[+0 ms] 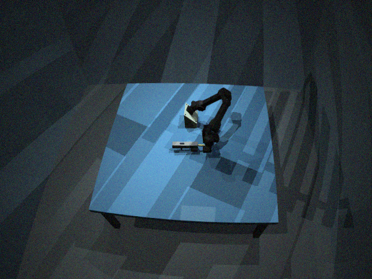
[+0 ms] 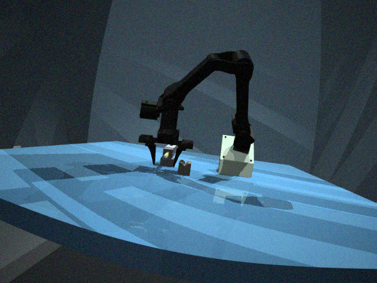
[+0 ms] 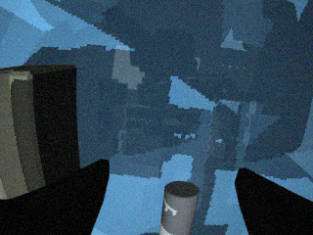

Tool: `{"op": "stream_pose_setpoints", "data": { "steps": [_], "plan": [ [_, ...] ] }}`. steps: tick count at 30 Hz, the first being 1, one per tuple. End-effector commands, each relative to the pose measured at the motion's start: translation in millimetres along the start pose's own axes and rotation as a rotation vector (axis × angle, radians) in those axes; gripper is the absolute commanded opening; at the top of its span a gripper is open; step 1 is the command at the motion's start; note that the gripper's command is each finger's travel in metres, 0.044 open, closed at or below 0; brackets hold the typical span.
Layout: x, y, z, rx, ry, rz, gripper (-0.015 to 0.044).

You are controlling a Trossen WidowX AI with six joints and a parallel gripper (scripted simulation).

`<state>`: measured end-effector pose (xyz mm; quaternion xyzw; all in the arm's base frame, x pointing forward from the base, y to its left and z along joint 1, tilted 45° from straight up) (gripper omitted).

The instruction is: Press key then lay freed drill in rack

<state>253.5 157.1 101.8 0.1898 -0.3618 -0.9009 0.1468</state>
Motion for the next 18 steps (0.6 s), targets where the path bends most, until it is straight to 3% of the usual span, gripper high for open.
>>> {"op": "stream_pose_setpoints", "data": {
  "steps": [1,18],
  "plan": [
    [1.1,-0.8,-2.8,0.005,-0.002,-0.005,0.044],
    [1.1,-2.3,-8.3,0.005,-0.002,-0.005,0.044]
  ]
}}
Point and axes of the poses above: the point midway between the two fingers, 35 mm back from their tips, its own y axis back along the fingers, its own x axis across the jaws, z = x × y, the point moved 6 cm from there along y, back along the fingers, and after that the axes turned 13 degrees about y, right-handed, at the moved point
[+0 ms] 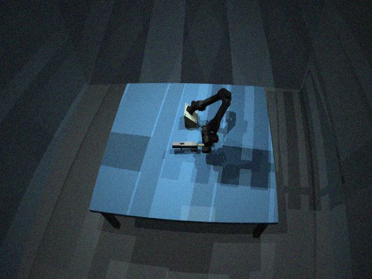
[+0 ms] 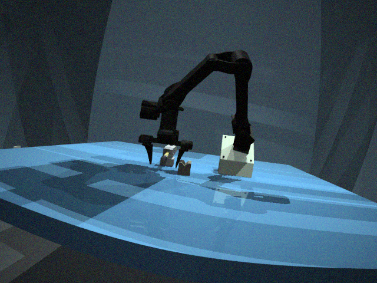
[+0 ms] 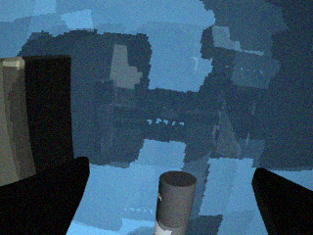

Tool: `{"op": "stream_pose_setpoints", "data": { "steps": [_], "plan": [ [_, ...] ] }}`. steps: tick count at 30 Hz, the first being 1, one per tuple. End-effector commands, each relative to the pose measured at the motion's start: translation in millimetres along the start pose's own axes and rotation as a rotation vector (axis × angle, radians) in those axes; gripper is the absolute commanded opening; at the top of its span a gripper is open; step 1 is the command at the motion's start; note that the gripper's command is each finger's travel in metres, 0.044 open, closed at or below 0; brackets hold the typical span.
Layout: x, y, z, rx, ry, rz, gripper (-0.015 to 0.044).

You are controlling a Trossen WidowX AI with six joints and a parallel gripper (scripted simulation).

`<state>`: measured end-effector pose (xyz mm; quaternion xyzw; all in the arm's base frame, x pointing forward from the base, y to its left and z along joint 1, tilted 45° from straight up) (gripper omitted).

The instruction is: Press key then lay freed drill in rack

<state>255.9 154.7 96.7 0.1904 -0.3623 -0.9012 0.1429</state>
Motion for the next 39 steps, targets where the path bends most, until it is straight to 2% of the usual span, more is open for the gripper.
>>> {"op": "stream_pose_setpoints", "data": {
  "steps": [1,31,39],
  "plan": [
    [1.1,-0.7,-2.7,0.003,0.001,0.002,0.044],
    [3.8,-2.4,-10.1,0.003,0.0,0.002,0.044],
    [1.4,-1.6,-8.5,0.002,0.001,-0.002,0.023]
  ]
}}
Point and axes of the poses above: the point midway between the two fingers, 35 mm back from their tips, its own y axis back along the fingers, its own x axis across the jaws, z = x × y, the point moved 6 cm from there along y, back along the fingers, and after that the axes turned 13 degrees about y, right-handed, at the moved point
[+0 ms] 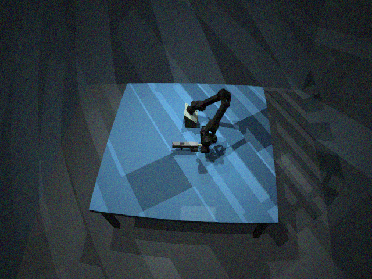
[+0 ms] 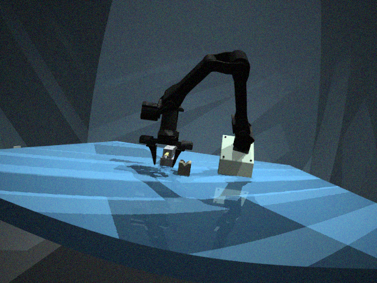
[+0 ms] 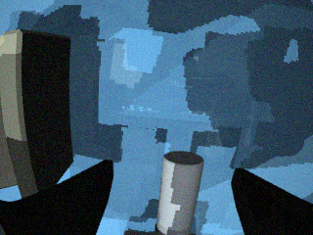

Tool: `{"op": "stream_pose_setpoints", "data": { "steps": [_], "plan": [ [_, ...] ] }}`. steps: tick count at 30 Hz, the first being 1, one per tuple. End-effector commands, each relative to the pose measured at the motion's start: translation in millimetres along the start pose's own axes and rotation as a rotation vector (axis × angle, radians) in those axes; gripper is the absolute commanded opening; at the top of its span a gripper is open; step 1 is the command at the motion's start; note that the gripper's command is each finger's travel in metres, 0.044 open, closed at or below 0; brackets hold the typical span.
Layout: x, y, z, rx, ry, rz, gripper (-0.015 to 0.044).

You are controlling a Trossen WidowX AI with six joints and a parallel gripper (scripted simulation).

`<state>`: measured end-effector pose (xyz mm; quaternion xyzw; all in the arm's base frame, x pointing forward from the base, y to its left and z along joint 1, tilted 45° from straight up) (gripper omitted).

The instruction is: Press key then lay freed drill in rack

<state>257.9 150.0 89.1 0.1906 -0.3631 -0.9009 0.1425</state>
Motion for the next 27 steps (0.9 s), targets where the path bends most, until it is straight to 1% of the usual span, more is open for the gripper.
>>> {"op": "stream_pose_setpoints", "data": {
  "steps": [1,8,11,27],
  "plan": [
    [-0.5,0.3,0.3,0.0,0.001,-0.001,0.0204],
    [-0.5,0.3,0.3,0.0,0.001,-0.001,0.002],
    [-0.5,0.3,0.3,0.0,0.001,-0.001,0.0],
    [1.4,3.1,1.0,0.001,0.0,0.003,0.0]
  ]
}}
Point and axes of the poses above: the point midway between the two fingers, 35 mm back from their tips, its own y axis back along the fingers, its own x axis across the jaws, z = x × y, the point moved 6 cm from there along y, back along the fingers, and after that the axes turned 13 degrees about y, right-handed, at the moved point
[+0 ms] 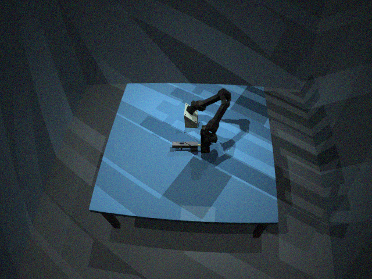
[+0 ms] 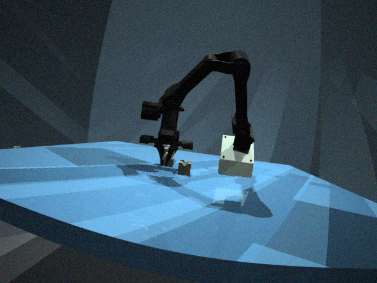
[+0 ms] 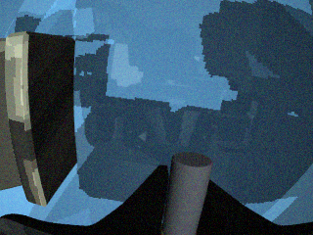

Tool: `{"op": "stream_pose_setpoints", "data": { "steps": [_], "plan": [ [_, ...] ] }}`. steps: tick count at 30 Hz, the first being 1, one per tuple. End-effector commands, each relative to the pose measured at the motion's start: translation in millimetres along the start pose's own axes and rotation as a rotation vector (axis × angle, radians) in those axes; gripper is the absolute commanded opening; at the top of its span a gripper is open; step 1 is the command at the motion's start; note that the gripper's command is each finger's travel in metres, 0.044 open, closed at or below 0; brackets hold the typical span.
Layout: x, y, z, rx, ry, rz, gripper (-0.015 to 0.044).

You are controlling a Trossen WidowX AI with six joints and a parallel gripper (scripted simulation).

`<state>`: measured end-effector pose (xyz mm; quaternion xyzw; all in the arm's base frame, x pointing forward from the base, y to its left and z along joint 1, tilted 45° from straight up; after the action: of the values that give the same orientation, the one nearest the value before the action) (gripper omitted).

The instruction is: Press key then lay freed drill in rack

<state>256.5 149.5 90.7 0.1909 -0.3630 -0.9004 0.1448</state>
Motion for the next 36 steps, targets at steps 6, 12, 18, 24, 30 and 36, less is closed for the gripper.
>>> {"op": "stream_pose_setpoints", "data": {
  "steps": [6,12,18,24,30,36],
  "plan": [
    [0.5,2.5,-0.4,0.002,-0.002,-0.001,0.0],
    [0.6,2.9,-0.5,0.002,-0.002,-0.001,0.0],
    [0.6,3.1,-0.6,0.002,-0.002,-0.001,0.0],
    [0.6,3.3,-0.7,0.002,-0.002,-0.001,0.0],
    [0.5,3.3,-0.3,0.002,-0.002,-0.001,0.0],
    [-0.7,1.6,6.9,0.001,-0.002,-0.001,0.0]
  ]
}}
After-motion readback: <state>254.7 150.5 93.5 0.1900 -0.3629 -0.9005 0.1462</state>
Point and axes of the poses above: the point midway between the two fingers, 35 mm back from their tips, its own y axis back along the fingers, its own x axis across the jaws, z = x × y, the point moved 6 cm from there along y, back along the fingers, and after that the axes turned 13 degrees about y, right-handed, at the moved point
